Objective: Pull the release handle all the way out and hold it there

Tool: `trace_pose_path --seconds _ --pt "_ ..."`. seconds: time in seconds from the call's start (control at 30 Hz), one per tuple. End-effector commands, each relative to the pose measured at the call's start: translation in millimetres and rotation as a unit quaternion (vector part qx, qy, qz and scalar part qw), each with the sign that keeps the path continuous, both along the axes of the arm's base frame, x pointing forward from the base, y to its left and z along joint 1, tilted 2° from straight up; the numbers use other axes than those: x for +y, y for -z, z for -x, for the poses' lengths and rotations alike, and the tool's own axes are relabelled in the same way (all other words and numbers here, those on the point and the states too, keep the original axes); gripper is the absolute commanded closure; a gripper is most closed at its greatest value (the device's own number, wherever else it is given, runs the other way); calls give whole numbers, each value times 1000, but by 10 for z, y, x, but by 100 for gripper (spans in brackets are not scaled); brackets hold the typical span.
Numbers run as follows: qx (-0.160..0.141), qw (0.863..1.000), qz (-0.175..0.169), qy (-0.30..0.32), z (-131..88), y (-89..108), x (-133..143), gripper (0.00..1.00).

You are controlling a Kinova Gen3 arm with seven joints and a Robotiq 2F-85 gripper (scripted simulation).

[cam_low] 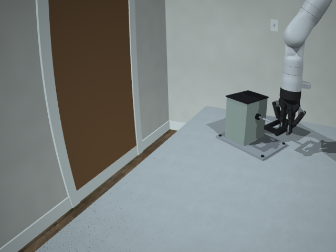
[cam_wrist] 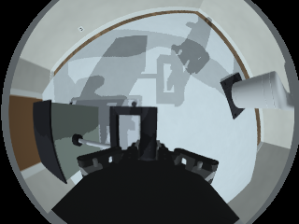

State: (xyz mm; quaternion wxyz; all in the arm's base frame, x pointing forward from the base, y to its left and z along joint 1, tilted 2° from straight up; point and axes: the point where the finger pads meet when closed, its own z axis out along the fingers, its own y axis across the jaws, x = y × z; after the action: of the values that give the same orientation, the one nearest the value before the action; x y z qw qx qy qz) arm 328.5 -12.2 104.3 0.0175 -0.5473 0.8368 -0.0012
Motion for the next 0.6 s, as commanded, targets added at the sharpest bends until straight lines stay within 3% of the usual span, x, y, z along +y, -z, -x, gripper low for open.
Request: trace_pose_path --seconds 0.0,0.57 --pt "9 1000 -3 1 99 12 49 100" --pt "7 1000 -3 1 97 7 55 100"
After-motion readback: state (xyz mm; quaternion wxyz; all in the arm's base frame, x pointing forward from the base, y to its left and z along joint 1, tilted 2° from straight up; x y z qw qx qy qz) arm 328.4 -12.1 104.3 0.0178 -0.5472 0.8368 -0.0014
